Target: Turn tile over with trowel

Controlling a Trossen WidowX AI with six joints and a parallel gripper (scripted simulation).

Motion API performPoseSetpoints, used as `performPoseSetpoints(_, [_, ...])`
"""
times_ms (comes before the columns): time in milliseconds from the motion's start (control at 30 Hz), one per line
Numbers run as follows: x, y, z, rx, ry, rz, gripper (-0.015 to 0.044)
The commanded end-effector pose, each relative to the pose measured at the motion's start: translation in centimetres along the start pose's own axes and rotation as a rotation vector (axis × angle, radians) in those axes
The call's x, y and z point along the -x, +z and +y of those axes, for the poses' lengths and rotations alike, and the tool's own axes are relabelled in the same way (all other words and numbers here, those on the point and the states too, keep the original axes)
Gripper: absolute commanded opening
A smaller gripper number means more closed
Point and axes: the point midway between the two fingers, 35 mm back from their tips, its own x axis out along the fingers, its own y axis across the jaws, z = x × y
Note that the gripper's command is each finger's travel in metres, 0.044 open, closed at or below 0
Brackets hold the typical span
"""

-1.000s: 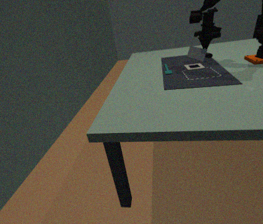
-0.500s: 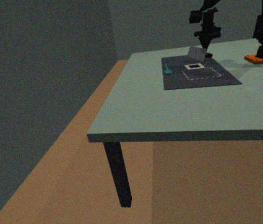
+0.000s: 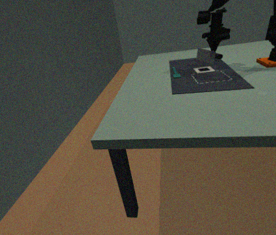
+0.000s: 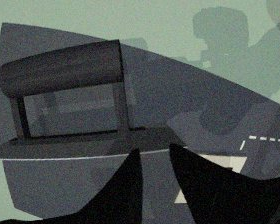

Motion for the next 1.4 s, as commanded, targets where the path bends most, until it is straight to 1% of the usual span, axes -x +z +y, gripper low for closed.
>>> performPoseSetpoints(0, [-0.2, -0.7, 0.0, -0.006, -0.006, 0.001, 0.01])
performPoseSetpoints(433, [-0.5, -3.5, 0.0, -0.006, -0.006, 0.003, 0.01])
performPoseSetpoints(867, [-1.8, -6.1, 0.0, -0.006, -0.007, 0.005, 0.01])
performPoseSetpoints(1033, [-1.2, -5.6, 0.0, 0.001, -0.001, 0.009, 0.01])
performPoseSetpoints(1200, [1.3, -5.1, -0.1, -0.006, -0.006, 0.004, 0.01])
performPoseSetpoints(1367, [1.4, -5.1, -0.1, -0.006, -0.007, 0.004, 0.01])
